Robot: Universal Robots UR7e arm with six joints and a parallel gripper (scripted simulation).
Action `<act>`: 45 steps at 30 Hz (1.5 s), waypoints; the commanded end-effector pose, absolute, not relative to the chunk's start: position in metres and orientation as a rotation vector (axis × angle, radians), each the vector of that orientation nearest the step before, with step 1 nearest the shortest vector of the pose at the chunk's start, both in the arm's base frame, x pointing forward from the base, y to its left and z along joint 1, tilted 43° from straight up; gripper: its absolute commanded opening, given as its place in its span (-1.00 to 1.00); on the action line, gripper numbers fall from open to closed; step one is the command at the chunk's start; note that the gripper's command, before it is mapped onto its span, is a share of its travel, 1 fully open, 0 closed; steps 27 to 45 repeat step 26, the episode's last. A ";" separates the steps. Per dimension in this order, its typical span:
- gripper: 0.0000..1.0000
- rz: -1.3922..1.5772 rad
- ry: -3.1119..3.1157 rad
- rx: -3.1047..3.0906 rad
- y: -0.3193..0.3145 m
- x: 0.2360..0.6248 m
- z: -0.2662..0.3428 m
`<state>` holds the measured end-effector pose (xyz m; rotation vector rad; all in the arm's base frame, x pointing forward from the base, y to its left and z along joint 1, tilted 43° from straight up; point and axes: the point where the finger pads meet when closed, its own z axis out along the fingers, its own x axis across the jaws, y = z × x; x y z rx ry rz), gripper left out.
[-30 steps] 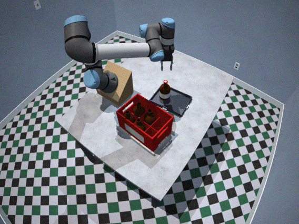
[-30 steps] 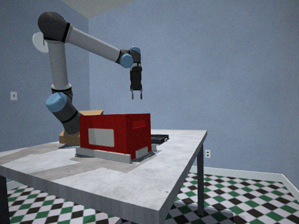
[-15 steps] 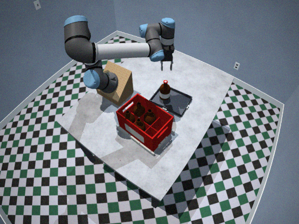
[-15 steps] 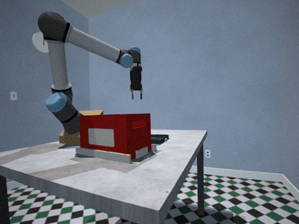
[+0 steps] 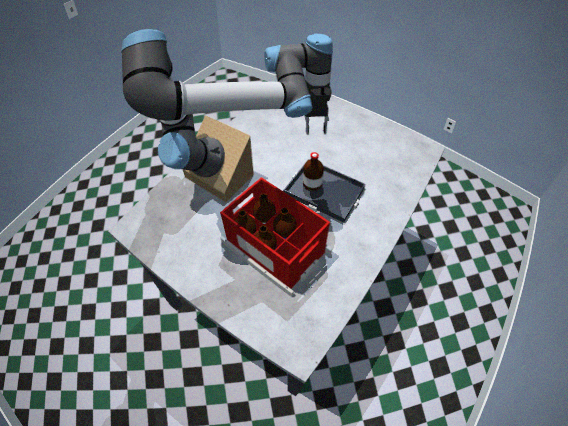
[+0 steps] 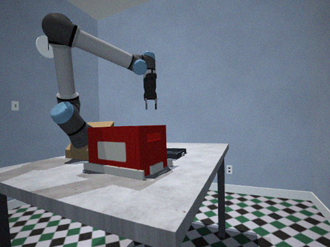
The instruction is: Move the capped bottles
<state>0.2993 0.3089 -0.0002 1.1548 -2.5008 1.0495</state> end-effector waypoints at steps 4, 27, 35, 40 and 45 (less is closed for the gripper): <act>1.00 1.049 -2.502 1.155 0.309 0.299 0.000; 1.00 1.049 -2.502 1.155 0.309 0.299 0.000; 1.00 1.049 -2.502 1.155 0.309 0.299 0.000; 1.00 1.049 -2.502 1.155 0.309 0.299 0.000; 1.00 1.049 -2.502 1.155 0.309 0.299 0.000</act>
